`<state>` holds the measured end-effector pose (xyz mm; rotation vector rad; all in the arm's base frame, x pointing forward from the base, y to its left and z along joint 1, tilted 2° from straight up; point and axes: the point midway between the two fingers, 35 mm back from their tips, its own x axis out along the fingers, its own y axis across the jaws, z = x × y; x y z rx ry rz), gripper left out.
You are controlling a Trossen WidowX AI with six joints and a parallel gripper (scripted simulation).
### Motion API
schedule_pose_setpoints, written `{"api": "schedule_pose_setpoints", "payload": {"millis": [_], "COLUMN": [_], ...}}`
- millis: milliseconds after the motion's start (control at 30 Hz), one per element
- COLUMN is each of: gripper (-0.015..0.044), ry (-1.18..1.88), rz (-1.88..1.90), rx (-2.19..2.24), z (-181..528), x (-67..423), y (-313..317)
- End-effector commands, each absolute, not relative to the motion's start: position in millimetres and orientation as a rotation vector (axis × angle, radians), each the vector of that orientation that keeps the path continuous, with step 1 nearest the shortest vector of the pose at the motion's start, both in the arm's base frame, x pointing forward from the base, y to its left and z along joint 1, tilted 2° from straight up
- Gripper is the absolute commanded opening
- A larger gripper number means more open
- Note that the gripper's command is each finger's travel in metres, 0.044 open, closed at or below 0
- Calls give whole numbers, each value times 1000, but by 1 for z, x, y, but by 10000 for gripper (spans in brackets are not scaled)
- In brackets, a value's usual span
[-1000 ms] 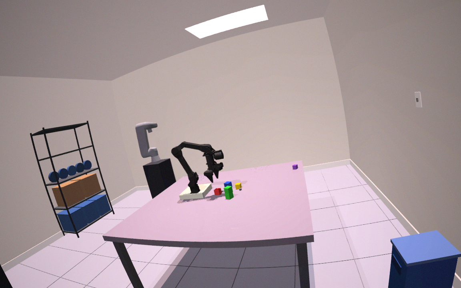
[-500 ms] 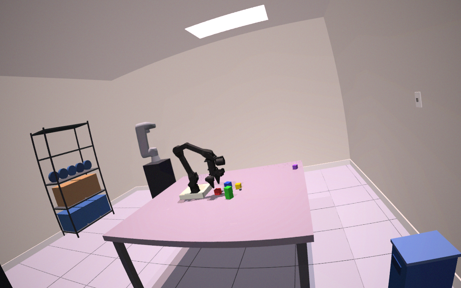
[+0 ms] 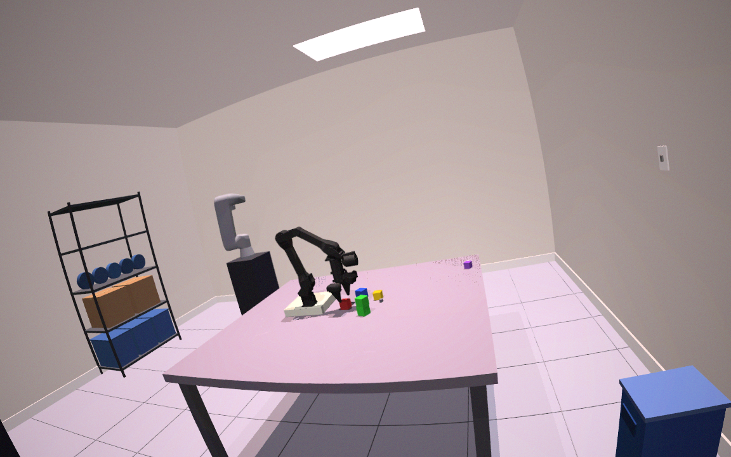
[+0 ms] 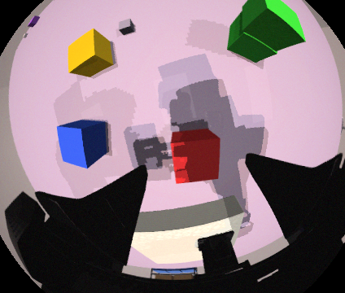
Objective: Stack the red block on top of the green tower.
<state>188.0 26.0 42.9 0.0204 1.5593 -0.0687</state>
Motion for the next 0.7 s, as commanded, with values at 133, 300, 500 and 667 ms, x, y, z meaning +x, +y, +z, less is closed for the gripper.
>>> {"api": "schedule_pose_setpoints", "payload": {"millis": [133,300,500,667], "gripper": [440,440,440,440], "ry": [1563,1563,1563,1563], "rz": [-67,-67,-67,-67], "rx": [24,24,24,24], "z": [28,20,10,2], "x": [188,188,187,186], "y": [26,26,25,25]}}
